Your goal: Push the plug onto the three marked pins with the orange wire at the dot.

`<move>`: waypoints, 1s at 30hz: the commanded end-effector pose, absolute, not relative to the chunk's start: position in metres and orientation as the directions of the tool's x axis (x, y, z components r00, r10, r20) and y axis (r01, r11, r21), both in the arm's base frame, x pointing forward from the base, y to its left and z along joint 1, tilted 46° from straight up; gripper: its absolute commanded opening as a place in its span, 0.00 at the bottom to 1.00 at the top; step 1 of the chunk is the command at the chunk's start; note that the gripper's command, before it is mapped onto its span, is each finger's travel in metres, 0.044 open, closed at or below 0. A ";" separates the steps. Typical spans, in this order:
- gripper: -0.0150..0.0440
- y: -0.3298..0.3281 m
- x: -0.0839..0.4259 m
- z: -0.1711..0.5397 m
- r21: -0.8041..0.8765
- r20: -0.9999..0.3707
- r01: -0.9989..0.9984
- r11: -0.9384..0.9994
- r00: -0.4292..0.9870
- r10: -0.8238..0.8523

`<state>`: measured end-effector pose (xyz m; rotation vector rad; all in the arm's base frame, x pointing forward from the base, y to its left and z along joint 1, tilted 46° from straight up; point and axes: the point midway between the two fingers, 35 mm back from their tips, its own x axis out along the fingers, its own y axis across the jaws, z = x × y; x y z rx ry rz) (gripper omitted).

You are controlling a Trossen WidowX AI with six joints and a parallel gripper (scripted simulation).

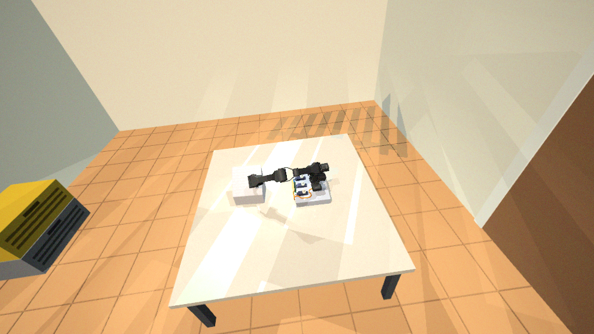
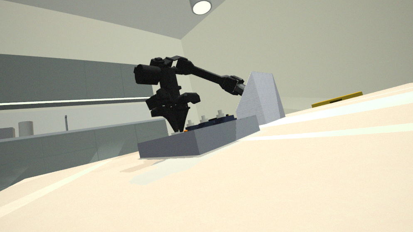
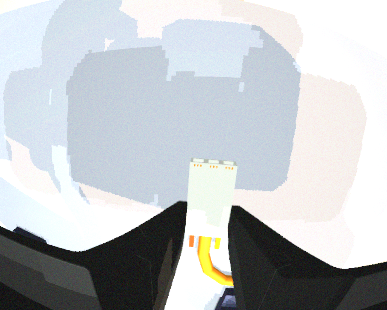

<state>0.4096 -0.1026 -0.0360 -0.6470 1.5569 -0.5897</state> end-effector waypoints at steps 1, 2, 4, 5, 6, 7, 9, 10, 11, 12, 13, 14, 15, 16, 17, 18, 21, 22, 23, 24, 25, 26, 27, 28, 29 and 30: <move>0.25 -0.098 0.409 -0.032 -0.706 -0.703 -0.067 0.705 -0.056 -0.709; 0.25 -0.095 0.410 -0.029 -0.706 -0.703 -0.067 0.706 -0.056 -0.709; 0.25 -0.086 0.411 -0.021 -0.705 -0.704 -0.067 0.706 -0.055 -0.708; 0.25 -0.081 0.411 -0.016 -0.705 -0.704 -0.067 0.706 -0.055 -0.708; 0.25 -0.075 0.412 -0.010 -0.704 -0.705 -0.067 0.707 -0.055 -0.707; 0.25 -0.070 0.412 -0.004 -0.704 -0.705 -0.067 0.707 -0.056 -0.707; 0.25 -0.062 0.412 0.003 -0.704 -0.705 -0.067 0.707 -0.056 -0.708; 0.25 -0.061 0.412 0.004 -0.704 -0.704 -0.067 0.707 -0.056 -0.708; 0.25 -0.061 0.412 0.004 -0.704 -0.704 -0.067 0.707 -0.056 -0.708; 0.25 -0.061 0.412 0.004 -0.704 -0.704 -0.067 0.707 -0.056 -0.708; 0.25 -0.061 0.412 0.004 -0.704 -0.704 -0.067 0.707 -0.056 -0.708; 0.25 -0.061 0.411 0.004 -0.704 -0.705 -0.067 0.707 -0.056 -0.707; 0.25 -0.060 0.410 0.004 -0.704 -0.705 -0.066 0.707 -0.055 -0.707; 0.25 -0.058 0.409 0.003 -0.703 -0.706 -0.066 0.708 -0.055 -0.706; 0.25 -0.056 0.407 0.002 -0.703 -0.706 -0.065 0.708 -0.055 -0.706; 0.25 -0.054 0.404 0.001 -0.702 -0.707 -0.063 0.709 -0.055 -0.705; 0.25 -0.046 0.395 -0.003 -0.700 -0.710 -0.059 0.712 -0.054 -0.702; 0.25 -0.043 0.391 -0.005 -0.699 -0.711 -0.057 0.713 -0.053 -0.701; 0.25 -0.040 0.388 -0.006 -0.698 -0.712 -0.055 0.714 -0.053 -0.700; 0.25 -0.038 0.384 -0.008 -0.697 -0.713 -0.054 0.715 -0.053 -0.699; 0.25 -0.035 0.381 -0.009 -0.697 -0.714 -0.052 0.716 -0.053 -0.699; 0.25 -0.033 0.377 -0.010 -0.696 -0.714 -0.051 0.716 -0.053 -0.698; 0.25 -0.030 0.374 -0.011 -0.695 -0.715 -0.049 0.717 -0.053 -0.697; 0.25 -0.028 0.370 -0.013 -0.695 -0.716 -0.047 0.718 -0.053 -0.696; 0.25 -0.026 0.366 -0.014 -0.694 -0.716 -0.046 0.718 -0.053 -0.696; 0.25 -0.023 0.362 -0.015 -0.694 -0.717 -0.044 0.719 -0.053 -0.695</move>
